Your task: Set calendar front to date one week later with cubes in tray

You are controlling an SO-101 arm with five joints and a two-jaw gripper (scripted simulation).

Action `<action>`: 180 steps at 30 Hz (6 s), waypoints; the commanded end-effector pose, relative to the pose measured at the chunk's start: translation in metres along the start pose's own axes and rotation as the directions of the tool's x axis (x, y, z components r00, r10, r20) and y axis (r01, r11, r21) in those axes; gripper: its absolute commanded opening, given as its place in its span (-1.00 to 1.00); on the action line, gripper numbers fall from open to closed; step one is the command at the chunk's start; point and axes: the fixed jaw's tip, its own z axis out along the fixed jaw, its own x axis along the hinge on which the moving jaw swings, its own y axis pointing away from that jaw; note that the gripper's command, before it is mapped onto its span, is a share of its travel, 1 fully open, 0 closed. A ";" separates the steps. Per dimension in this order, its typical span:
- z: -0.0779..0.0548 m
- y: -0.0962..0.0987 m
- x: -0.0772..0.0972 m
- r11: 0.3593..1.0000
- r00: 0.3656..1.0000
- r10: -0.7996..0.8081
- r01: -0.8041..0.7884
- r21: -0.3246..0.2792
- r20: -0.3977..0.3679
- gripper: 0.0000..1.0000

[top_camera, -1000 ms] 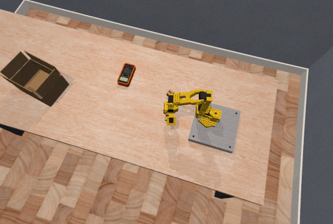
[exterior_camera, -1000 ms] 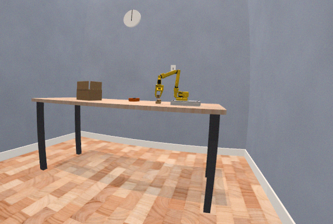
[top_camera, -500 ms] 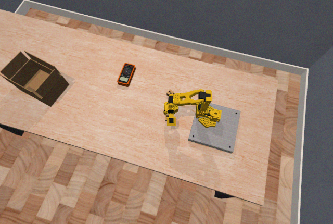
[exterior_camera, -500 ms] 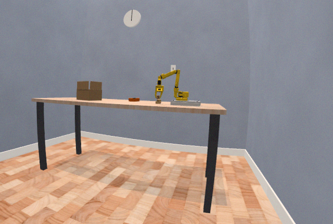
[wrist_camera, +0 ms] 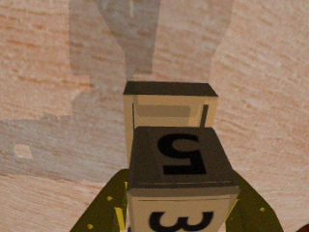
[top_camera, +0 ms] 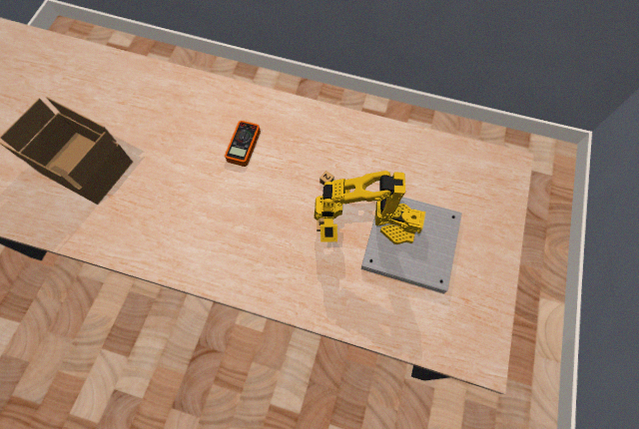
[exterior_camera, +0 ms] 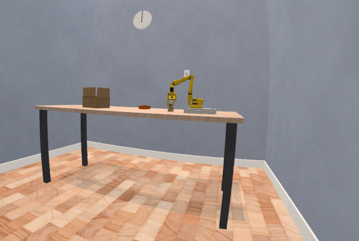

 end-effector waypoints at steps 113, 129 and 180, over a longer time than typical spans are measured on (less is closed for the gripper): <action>0.013 0.002 0.001 1.000 1.000 -0.003 0.003 -0.019 0.003 -0.29; -0.033 0.002 0.001 1.000 1.000 -0.003 0.003 -0.019 0.003 -0.29; -0.102 -0.013 0.002 0.906 1.000 0.004 0.009 0.423 -0.029 -0.30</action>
